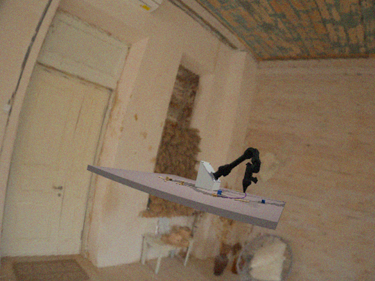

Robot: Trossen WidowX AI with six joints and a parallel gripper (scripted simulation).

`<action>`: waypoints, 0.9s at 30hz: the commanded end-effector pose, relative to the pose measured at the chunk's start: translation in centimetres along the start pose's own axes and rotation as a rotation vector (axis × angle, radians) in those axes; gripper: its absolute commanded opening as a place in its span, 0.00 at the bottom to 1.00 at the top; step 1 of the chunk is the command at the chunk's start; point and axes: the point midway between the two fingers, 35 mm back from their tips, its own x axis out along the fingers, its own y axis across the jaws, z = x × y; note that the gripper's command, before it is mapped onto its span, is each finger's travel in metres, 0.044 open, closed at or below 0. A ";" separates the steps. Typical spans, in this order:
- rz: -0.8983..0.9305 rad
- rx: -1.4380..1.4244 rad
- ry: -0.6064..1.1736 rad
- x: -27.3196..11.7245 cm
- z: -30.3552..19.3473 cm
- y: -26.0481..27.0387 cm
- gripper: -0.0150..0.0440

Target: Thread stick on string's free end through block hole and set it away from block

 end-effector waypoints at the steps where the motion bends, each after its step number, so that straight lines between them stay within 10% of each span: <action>1: -0.004 0.003 0.003 -0.1 0.5 -0.1 0.25; 27: -0.003 0.006 -0.002 1.1 0.8 1.1 0.25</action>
